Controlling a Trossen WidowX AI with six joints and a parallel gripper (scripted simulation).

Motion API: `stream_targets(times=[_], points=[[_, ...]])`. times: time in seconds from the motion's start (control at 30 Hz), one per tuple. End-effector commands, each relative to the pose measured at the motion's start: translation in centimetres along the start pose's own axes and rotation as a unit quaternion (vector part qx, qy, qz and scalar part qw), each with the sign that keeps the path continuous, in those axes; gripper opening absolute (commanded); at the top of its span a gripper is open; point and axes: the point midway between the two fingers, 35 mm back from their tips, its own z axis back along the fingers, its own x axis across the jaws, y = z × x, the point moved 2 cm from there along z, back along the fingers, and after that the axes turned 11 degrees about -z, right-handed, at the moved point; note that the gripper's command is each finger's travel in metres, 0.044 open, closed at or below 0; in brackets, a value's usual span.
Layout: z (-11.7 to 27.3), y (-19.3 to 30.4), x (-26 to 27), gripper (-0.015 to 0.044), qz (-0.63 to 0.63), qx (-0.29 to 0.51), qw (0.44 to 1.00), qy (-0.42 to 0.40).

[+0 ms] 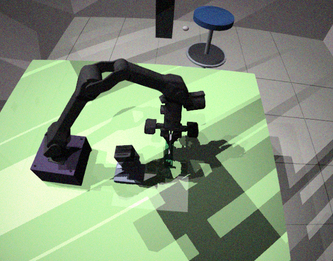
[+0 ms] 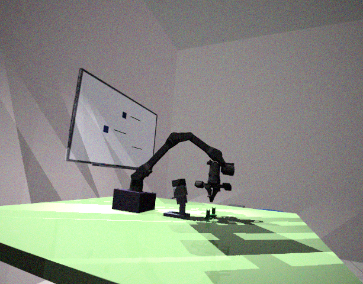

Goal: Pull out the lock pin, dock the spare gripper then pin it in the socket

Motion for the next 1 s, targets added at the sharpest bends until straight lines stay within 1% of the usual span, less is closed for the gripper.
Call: stream_targets(times=[0.0, 0.23, 0.27, 0.97], points=[[-0.1, 0.0, 0.0, 0.0000, 0.000, 0.000, 1.000, 0.000], [0.0, 0.0, 0.1, 0.0006, 0.000, 0.000, 1.000, 0.000], [0.0, 0.0, 0.2, 0.0000, 0.000, 0.000, 1.000, 0.000], [1.7, 0.3, 6.1, 0.0000, -0.003, -0.003, 1.000, -0.004]])
